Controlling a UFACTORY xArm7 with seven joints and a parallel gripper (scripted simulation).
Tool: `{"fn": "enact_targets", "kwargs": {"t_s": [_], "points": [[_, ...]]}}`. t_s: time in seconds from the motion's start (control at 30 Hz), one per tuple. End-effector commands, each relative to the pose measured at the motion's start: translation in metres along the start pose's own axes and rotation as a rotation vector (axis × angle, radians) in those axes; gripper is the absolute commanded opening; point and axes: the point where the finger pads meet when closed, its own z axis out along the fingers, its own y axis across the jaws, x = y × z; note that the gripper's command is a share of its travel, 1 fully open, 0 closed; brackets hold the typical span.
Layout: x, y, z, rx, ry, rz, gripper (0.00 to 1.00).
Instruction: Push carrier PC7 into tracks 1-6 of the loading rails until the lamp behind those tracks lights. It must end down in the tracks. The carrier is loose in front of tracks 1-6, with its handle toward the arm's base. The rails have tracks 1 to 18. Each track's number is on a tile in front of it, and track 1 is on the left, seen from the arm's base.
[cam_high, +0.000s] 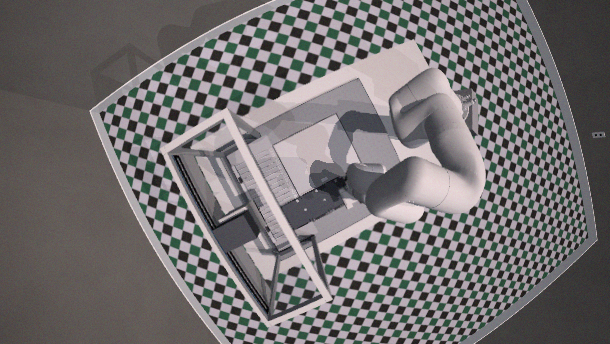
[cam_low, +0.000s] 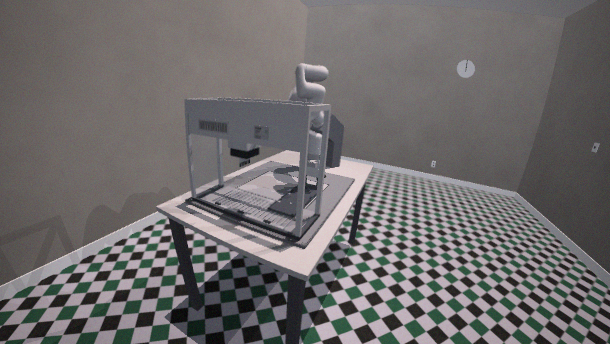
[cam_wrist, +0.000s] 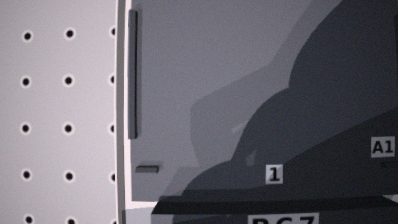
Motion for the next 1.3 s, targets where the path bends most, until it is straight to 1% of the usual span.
{"fn": "enact_targets", "kwargs": {"t_s": [0.0, 1.27], "points": [[0.004, -0.001, -0.001, 0.002, 0.001, 0.000, 0.82], [0.038, -0.001, -0.001, 0.002, 0.001, 0.000, 0.82]]}}
